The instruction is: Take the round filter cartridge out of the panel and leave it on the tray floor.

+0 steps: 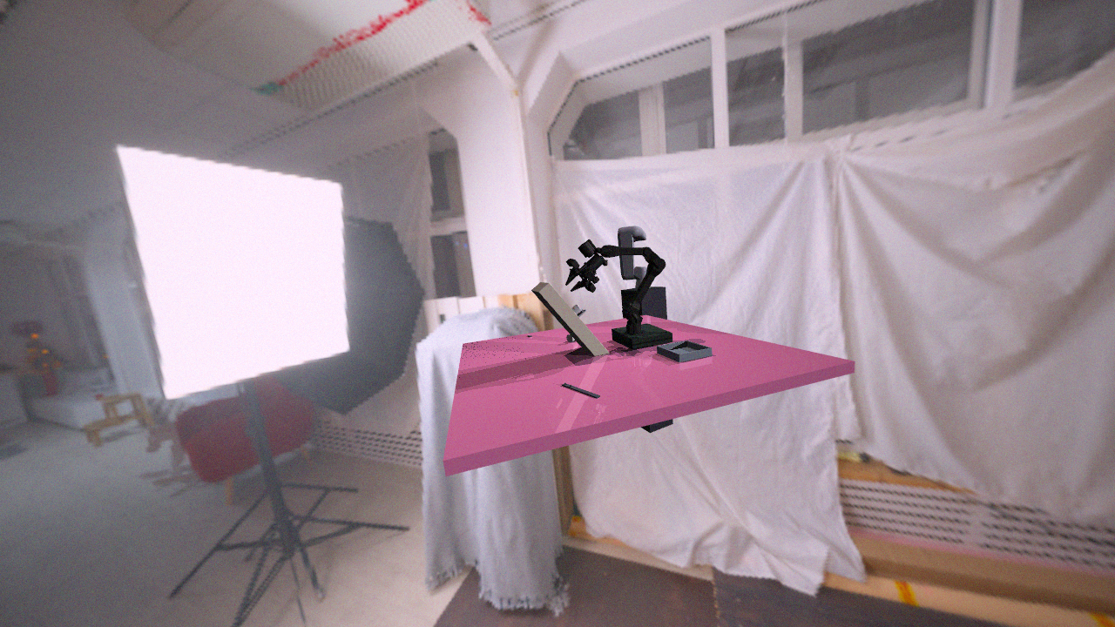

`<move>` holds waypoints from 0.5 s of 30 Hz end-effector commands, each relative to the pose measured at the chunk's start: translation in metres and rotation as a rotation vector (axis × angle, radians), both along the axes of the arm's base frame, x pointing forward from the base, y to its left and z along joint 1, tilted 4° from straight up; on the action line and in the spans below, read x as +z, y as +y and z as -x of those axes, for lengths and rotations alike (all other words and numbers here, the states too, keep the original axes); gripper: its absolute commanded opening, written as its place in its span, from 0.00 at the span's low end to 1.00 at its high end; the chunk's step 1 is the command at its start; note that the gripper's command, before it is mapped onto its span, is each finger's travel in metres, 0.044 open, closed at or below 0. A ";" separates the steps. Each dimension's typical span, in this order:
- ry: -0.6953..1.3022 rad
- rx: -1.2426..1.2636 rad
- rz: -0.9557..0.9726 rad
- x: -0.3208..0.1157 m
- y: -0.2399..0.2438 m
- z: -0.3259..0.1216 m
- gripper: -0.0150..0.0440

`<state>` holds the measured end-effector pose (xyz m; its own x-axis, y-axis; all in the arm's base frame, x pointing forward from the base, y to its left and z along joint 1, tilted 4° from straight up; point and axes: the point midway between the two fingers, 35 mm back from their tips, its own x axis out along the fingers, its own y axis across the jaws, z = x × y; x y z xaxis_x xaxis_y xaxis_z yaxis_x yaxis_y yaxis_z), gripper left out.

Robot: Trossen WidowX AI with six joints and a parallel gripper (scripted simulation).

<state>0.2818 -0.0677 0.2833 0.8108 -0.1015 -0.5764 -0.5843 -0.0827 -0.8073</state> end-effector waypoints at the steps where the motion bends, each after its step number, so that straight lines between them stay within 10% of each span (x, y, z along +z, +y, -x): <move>1: -0.021 0.003 0.008 0.035 -0.002 0.000 0.71; 6: -0.025 0.002 0.009 0.066 -0.004 0.004 0.93; 15: 0.077 -0.442 -0.575 0.016 0.005 0.013 0.77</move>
<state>0.2730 -0.0666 0.3243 0.7778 -0.0882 -0.6223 -0.5707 0.3158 -0.7580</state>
